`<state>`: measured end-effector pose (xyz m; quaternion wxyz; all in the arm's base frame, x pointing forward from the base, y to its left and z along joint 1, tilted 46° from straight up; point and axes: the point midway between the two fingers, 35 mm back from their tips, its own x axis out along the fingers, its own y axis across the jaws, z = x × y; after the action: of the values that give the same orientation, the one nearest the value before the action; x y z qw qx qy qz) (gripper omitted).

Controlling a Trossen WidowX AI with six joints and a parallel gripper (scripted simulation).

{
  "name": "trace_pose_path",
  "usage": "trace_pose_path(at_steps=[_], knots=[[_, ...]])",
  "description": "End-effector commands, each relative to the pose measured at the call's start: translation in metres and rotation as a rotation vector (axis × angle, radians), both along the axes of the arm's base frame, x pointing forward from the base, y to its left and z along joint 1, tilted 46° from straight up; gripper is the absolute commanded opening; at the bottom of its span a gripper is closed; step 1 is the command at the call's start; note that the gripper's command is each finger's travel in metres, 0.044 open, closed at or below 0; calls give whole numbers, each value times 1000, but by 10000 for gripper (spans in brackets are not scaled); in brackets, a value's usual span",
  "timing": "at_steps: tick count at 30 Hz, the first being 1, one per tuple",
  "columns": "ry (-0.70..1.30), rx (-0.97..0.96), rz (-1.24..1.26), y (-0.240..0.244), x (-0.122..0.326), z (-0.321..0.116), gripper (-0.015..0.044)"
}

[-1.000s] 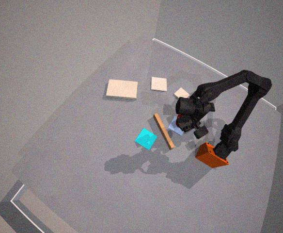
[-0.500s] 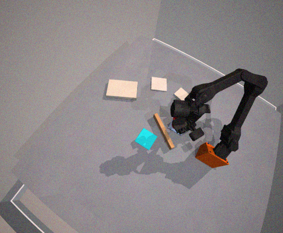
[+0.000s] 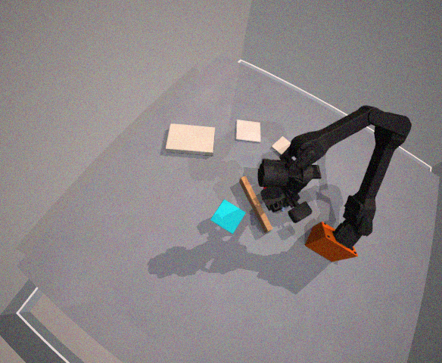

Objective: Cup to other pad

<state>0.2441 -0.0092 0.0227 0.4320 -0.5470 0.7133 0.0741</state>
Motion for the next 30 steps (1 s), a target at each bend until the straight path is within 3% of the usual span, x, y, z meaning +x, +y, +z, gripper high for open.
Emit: trace_pose_path(at_steps=[1, 30], knots=[[-9, 9, -2, 6, 7, -4, 0], [-11, 11, -3, 36, 40, -33, 0]])
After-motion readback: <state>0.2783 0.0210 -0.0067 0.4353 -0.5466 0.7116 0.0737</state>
